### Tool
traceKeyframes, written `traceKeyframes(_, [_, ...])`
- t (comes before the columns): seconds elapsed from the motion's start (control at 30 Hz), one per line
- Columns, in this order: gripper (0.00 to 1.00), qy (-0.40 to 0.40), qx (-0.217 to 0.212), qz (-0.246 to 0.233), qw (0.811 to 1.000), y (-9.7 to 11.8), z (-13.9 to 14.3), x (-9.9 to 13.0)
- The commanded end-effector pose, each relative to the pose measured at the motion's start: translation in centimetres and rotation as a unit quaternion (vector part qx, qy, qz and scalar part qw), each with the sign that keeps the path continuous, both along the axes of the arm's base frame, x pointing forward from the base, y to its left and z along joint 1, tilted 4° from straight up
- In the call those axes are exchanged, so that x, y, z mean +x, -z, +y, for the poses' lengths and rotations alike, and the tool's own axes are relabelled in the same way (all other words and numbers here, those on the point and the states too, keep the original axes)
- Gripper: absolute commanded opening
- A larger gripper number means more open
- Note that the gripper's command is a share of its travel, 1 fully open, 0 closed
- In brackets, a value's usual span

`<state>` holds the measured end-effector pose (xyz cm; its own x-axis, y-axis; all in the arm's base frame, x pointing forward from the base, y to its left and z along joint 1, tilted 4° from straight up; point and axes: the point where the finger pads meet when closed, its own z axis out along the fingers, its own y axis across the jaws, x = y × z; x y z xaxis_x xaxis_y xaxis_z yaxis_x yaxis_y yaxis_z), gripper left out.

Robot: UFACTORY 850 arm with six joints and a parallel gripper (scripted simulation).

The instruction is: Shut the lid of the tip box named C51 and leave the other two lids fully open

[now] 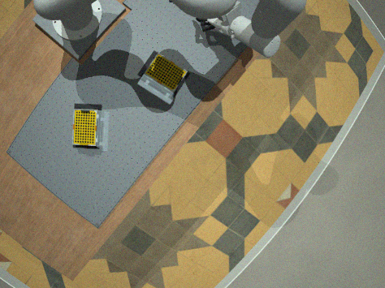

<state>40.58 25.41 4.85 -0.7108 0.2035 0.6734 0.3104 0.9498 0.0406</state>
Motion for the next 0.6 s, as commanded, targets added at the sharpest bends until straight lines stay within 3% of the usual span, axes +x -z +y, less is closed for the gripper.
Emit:
traceKeyframes(0.0, [1.00,0.000,0.000,-0.001,1.000,-0.1,0.0,0.1])
traceKeyframes(0.3, [1.00,0.000,0.000,-0.001,1.000,-0.1,0.0,0.1])
traceKeyframes(0.57, [1.00,0.000,0.000,-0.001,1.000,-4.1,-0.1,-0.2])
